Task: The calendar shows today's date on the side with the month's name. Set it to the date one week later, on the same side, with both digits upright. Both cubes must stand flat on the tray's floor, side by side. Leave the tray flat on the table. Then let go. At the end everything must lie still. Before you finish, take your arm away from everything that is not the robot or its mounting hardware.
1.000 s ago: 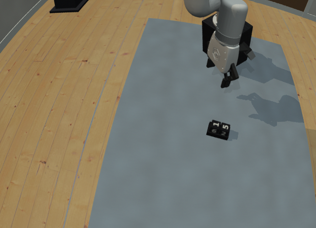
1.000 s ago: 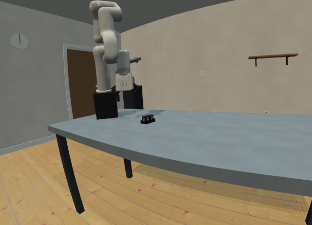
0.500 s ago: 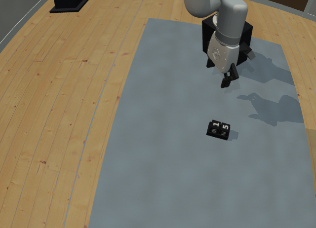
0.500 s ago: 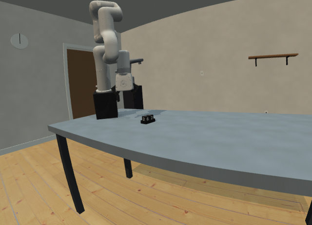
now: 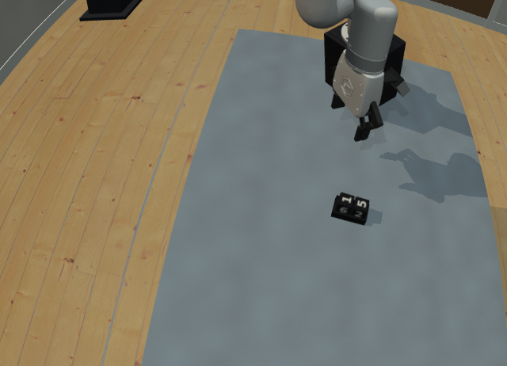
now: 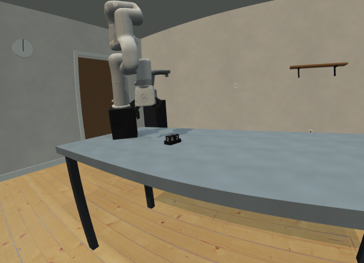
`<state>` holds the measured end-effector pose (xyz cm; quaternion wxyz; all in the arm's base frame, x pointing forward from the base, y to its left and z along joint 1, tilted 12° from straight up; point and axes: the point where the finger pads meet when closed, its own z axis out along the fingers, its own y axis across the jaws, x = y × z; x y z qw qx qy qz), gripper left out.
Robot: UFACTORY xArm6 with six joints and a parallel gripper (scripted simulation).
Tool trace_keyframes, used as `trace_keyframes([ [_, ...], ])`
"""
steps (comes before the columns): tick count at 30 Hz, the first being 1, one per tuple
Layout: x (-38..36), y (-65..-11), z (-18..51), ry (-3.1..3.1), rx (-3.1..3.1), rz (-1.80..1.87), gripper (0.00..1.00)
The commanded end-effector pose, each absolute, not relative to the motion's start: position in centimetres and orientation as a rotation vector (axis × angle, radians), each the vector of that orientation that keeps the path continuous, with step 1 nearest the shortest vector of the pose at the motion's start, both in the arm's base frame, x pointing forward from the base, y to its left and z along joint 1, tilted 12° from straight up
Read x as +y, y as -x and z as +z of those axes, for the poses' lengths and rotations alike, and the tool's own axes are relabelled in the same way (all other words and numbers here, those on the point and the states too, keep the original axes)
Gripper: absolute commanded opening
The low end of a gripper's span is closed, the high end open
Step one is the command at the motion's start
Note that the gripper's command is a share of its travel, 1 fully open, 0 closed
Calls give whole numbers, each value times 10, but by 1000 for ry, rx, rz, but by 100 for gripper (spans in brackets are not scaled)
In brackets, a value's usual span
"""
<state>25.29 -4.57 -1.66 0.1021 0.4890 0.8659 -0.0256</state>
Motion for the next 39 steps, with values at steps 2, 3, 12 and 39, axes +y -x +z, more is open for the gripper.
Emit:
trace_keyframes([
  [2, -46, -254, -16, -1443, 2555, -74, 100],
  [3, -46, -254, -16, -1443, 2555, -74, 100],
  [12, -46, -254, -16, -1443, 2555, -74, 100],
  [39, -41, -268, -19, -1443, 2555, -74, 100],
])
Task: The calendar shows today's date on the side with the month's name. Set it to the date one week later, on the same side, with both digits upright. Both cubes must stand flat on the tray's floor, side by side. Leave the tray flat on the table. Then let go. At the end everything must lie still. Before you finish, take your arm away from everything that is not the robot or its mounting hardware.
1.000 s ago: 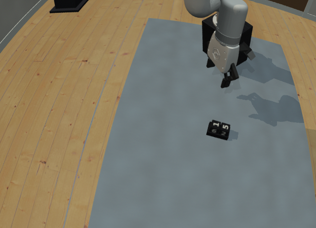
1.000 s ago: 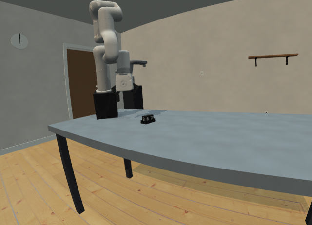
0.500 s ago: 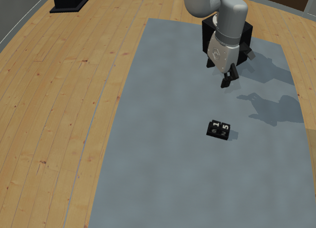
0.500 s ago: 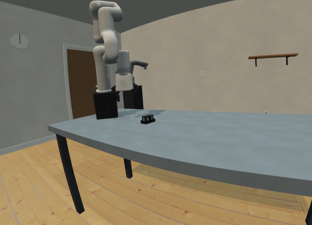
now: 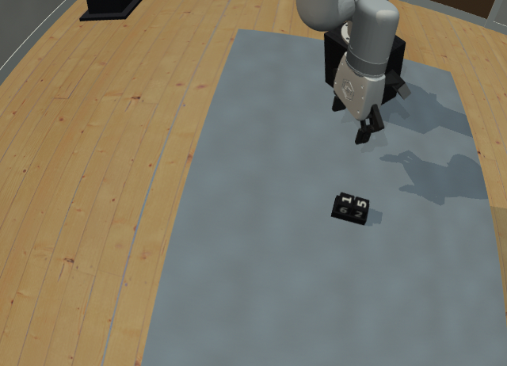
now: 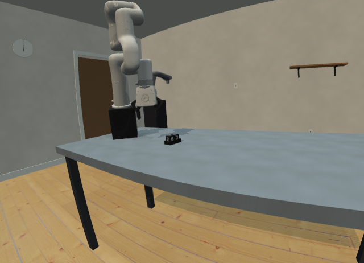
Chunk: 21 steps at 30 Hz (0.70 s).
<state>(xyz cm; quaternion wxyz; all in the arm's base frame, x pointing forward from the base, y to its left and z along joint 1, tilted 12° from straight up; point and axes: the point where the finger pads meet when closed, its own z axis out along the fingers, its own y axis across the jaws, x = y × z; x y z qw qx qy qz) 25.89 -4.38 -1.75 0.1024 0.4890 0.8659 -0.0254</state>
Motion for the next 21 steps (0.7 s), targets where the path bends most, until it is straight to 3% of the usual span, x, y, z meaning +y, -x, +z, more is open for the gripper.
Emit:
trace_keyframes([
  [1, -40, -272, -20, -1443, 2555, -74, 100],
  [21, -29, -308, -27, -1443, 2555, -74, 100],
])
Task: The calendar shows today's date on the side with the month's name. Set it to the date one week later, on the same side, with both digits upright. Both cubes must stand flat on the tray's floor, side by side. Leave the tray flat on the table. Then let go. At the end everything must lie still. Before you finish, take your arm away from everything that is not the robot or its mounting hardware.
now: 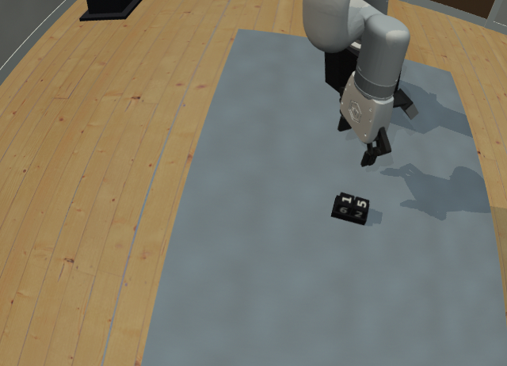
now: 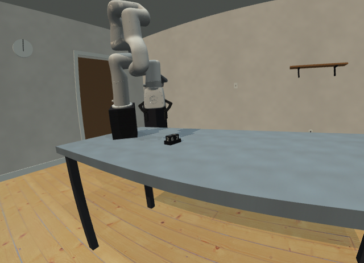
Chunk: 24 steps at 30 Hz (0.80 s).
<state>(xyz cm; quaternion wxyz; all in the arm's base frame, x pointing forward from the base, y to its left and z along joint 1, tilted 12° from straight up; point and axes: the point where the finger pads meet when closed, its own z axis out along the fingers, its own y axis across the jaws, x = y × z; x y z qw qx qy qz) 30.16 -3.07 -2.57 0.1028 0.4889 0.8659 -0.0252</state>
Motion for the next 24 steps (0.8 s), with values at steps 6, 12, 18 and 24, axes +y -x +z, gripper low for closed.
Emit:
trace_keyframes([
  [6, -23, -329, -31, -1443, 2555, -74, 100],
  [12, -22, -332, -32, -1443, 2555, -74, 100],
  [18, -16, -353, -36, -1443, 2555, -74, 100],
  [24, -14, -359, -37, -1443, 2555, -74, 100],
])
